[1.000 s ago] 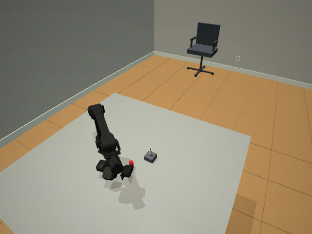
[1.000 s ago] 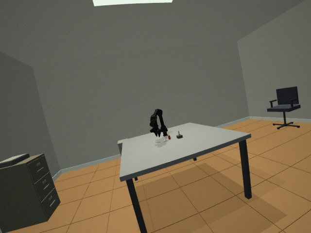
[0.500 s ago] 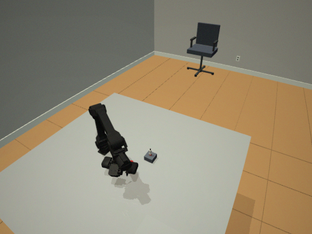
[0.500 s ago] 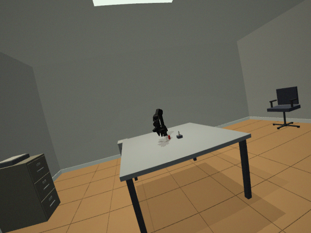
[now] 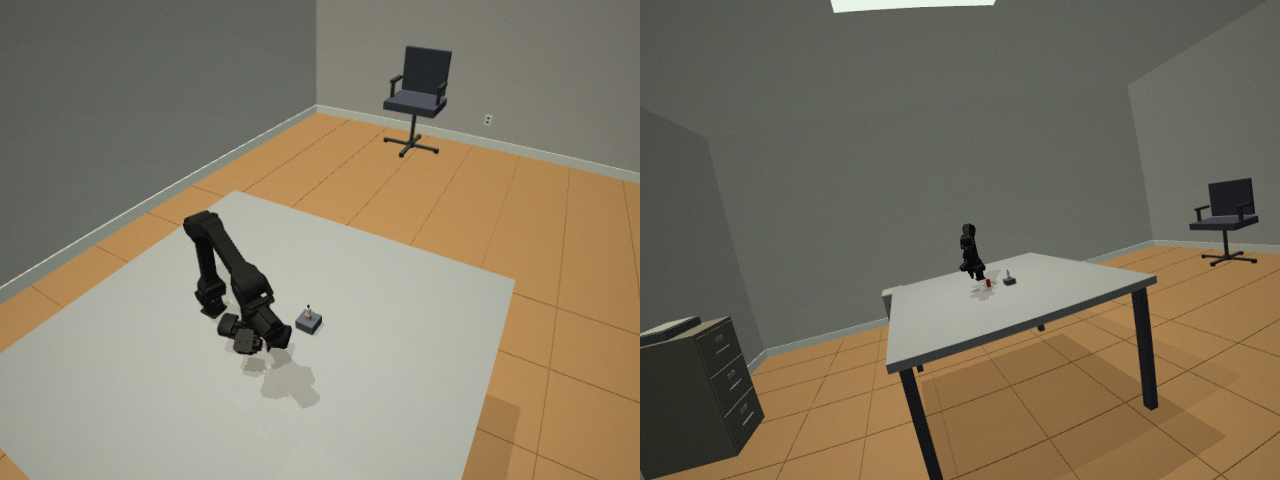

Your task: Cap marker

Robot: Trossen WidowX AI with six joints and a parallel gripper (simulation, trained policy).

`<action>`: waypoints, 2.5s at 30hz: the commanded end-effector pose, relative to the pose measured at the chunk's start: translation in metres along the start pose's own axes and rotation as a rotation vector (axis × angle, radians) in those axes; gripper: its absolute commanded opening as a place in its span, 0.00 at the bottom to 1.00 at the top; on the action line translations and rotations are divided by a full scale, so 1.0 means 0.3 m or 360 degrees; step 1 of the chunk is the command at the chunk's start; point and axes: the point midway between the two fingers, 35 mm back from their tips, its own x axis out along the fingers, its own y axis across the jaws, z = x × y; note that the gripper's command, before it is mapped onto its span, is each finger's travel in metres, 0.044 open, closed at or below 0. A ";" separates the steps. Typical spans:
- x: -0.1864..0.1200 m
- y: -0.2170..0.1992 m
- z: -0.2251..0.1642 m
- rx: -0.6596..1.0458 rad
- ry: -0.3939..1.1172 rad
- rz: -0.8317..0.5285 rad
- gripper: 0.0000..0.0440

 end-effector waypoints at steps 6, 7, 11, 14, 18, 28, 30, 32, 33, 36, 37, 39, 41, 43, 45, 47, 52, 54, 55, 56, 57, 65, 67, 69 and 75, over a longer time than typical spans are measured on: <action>0.004 0.015 -0.063 -0.0035 0.0040 -0.0031 0.71; 0.005 0.017 -0.071 -0.0042 0.0044 -0.0035 0.71; 0.008 0.024 -0.102 -0.0069 0.0060 -0.0052 0.70; 0.012 0.029 -0.125 -0.0092 0.0070 -0.0065 0.70; 0.019 0.034 -0.153 -0.0124 0.0082 -0.0083 0.69; 0.048 0.039 -0.209 -0.0212 0.0105 -0.0129 0.67; 0.057 0.039 -0.217 -0.0232 0.0110 -0.0137 0.66; 0.069 0.038 -0.225 -0.0252 0.0115 -0.0147 0.65; 0.075 0.038 -0.228 -0.0262 0.0118 -0.0152 0.65; 0.098 0.036 -0.238 -0.0291 0.0130 -0.0169 0.64; 0.106 0.035 -0.241 -0.0301 0.0133 -0.0174 0.63; 0.123 0.033 -0.246 -0.0322 0.0140 -0.0184 0.62; 0.139 0.031 -0.250 -0.0343 0.0145 -0.0193 0.61; 0.154 0.029 -0.254 -0.0364 0.0146 -0.0200 0.60; 0.167 0.027 -0.256 -0.0386 0.0143 -0.0206 0.59; 0.178 0.025 -0.257 -0.0407 0.0136 -0.0211 0.58; 0.194 0.022 -0.258 -0.0454 0.0113 -0.0216 0.53; 0.195 0.022 -0.258 -0.0469 0.0101 -0.0213 0.45; 0.193 0.023 -0.257 -0.0476 0.0092 -0.0209 0.39; 0.189 0.023 -0.257 -0.0482 0.0085 -0.0206 0.33; 0.183 0.025 -0.257 -0.0487 0.0077 -0.0198 0.27; 0.116 0.059 -0.251 -0.0536 0.0000 -0.0112 0.16; 0.097 0.069 -0.251 -0.0547 -0.0015 -0.0090 0.16; 0.077 0.080 -0.254 -0.0558 -0.0028 -0.0069 0.15; 0.017 0.111 -0.273 -0.0583 -0.0057 -0.0013 0.15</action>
